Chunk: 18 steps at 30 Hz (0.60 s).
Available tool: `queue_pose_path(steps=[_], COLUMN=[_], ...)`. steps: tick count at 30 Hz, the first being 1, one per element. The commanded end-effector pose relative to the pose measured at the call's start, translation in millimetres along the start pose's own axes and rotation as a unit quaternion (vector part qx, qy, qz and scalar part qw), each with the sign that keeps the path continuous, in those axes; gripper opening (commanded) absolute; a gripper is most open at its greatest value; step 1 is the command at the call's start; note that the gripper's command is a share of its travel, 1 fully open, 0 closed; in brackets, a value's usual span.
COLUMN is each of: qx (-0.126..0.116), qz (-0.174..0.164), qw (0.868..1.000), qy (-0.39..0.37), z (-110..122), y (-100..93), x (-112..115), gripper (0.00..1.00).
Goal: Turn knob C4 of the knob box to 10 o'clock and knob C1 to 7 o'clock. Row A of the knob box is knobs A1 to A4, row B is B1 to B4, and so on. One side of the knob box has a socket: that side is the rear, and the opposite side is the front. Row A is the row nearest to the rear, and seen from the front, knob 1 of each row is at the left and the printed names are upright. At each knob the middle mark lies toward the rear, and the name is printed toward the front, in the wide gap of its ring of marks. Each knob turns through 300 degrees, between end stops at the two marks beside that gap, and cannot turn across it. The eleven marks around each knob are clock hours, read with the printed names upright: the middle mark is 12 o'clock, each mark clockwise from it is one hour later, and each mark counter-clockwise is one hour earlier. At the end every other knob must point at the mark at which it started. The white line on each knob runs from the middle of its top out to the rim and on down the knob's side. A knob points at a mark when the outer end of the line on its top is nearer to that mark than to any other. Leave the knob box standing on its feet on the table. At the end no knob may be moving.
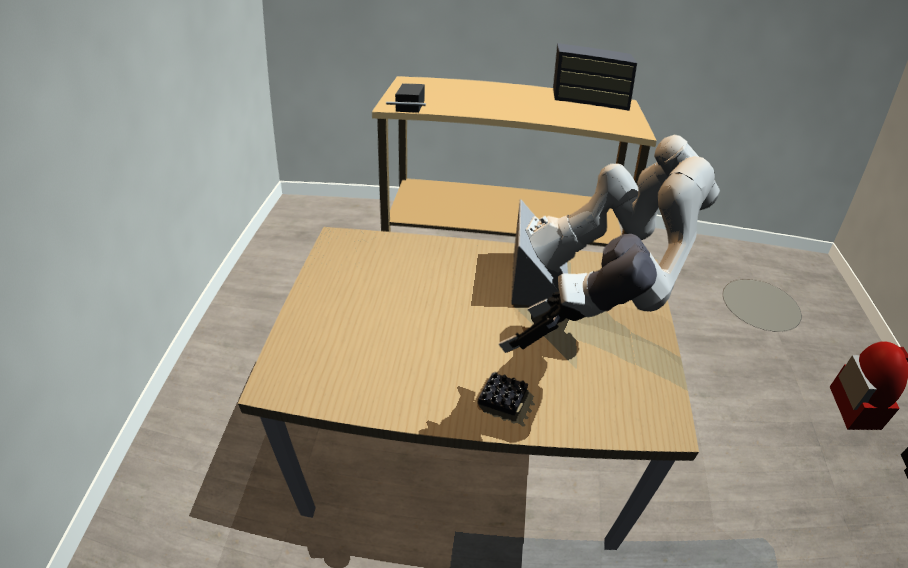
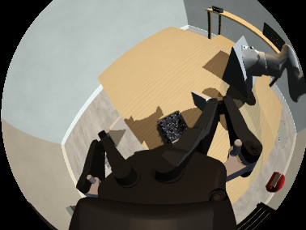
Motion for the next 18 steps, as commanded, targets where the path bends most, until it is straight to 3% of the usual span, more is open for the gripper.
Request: queue_pose_path(steps=[1,8,18], qx=[-0.001,0.007,0.007], qz=[-0.007,-0.024,-0.025], qw=[0.998,0.992,0.992], qy=[-0.064,-0.122,-0.123], z=[-1,2,2], y=[4.9,23.1,23.5], x=[0,-2,-2], gripper=[1.0,1.0,1.0])
Point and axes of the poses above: the point where the finger pads meet when closed, its own y axis out along the fingers, its own z axis across the jaws, x = y × z, the point moved 2 cm from there along -y, back along the fingers, and after that the axes turned 9 degrees about y, right-handed, at the moved point
